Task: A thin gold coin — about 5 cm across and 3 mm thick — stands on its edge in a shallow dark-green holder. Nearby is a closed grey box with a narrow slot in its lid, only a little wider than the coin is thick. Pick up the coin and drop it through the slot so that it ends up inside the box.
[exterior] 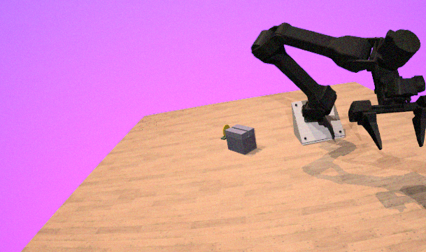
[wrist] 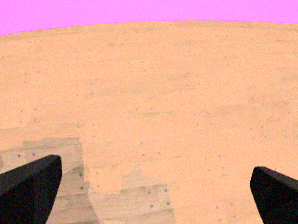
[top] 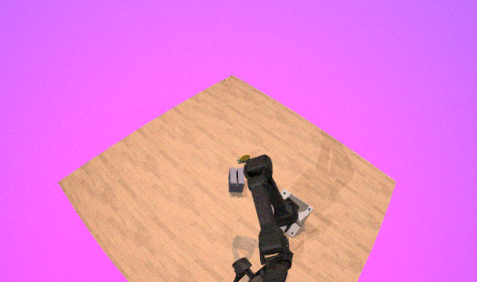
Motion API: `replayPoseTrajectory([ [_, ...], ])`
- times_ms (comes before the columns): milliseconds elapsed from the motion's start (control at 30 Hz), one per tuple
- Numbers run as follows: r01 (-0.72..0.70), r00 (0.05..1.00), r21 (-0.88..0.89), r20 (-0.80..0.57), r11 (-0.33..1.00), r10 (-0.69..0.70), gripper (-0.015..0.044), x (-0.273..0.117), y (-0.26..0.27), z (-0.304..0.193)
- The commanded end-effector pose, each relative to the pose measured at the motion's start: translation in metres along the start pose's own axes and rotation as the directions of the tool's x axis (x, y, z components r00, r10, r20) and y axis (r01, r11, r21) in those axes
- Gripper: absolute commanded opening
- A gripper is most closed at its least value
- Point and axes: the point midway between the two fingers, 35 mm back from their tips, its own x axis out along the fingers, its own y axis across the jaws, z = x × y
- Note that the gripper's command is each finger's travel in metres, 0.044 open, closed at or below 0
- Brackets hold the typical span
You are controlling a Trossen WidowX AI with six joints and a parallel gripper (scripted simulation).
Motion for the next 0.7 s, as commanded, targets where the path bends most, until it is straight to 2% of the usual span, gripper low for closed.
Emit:
replayPoseTrajectory([
  [0, 0.003, 1.0, -0.001, 0.0, 1.0, -0.003, 0.0374, 0.001, 0.0, 0.0],
  [100, 0.043, 0.999, -0.011, -0.008, 0.999, -0.043, 0.0295, 0.009, -0.004, 0.0],
  [267, 0.194, 0.98, -0.042, -0.045, 0.98, -0.196, 0.0164, 0.041, -0.027, -0.002],
  [467, 0.382, 0.914, -0.065, -0.123, 0.922, -0.387, 0.0161, 0.078, -0.074, -0.011],
  [667, 0.563, 0.797, -0.06, -0.225, 0.824, -0.561, 0.0161, 0.104, -0.139, -0.023],
])
